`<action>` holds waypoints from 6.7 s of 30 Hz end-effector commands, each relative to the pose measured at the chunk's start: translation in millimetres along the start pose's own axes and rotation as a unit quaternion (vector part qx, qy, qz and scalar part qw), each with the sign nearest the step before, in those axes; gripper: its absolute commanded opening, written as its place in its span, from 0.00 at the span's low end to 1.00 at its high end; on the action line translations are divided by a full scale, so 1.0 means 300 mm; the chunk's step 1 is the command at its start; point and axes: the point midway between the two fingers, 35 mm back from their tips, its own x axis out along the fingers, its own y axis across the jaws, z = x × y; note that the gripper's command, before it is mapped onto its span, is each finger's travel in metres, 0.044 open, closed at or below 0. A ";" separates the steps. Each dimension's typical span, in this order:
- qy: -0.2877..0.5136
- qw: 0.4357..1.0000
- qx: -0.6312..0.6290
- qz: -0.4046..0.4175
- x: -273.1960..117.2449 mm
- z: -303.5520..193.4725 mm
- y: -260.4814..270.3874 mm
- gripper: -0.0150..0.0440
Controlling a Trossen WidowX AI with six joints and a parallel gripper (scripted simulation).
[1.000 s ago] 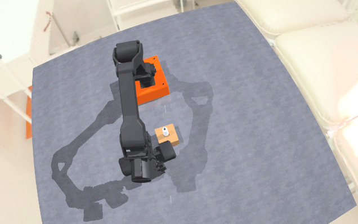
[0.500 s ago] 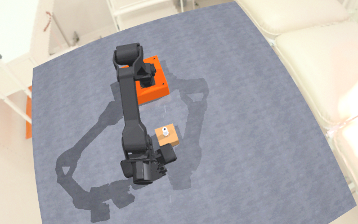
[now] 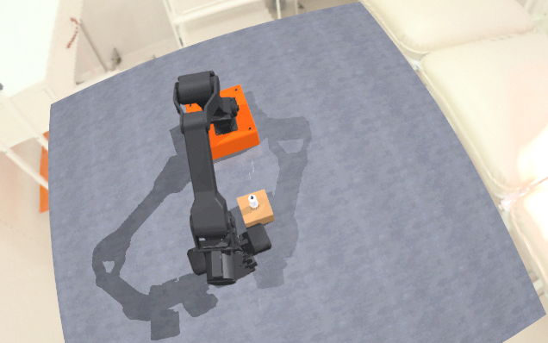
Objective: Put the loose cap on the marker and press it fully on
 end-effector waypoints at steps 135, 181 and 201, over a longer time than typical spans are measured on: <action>0.013 1.000 0.003 0.005 -0.184 -0.355 0.320 0.25; 0.012 1.000 0.003 0.005 0.000 -0.319 0.317 0.25; 0.012 1.000 0.003 0.005 0.000 -0.320 0.317 0.25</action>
